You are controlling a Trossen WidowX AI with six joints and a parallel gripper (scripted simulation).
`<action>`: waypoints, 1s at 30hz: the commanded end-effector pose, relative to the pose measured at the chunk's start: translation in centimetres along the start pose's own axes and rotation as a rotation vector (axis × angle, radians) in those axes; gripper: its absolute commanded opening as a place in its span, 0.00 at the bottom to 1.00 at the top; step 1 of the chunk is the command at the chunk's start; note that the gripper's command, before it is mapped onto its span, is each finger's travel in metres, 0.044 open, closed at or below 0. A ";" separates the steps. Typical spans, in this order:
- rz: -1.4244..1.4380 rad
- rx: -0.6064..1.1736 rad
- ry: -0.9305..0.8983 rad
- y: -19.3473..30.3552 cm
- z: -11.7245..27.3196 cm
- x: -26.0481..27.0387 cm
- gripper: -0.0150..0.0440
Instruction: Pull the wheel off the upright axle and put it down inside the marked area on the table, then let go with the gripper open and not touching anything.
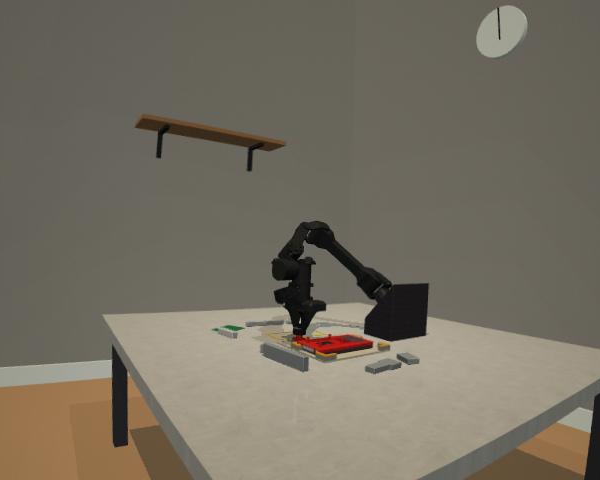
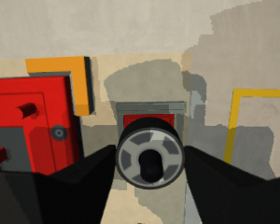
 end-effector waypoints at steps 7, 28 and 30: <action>-0.002 0.001 0.000 0.0 0.1 0.0 0.26; -0.001 0.000 0.000 0.0 0.8 0.0 0.25; -0.001 0.000 0.000 0.0 0.9 0.0 0.25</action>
Point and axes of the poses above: the point midway between the two fingers, 35 mm back from their tips, its own z axis back along the fingers, its own x axis across the jaws, y = z × x, the point moved 7 cm from there along z, back along the fingers, and after that the axes turned 12 degrees about z, right-handed, at the moved point
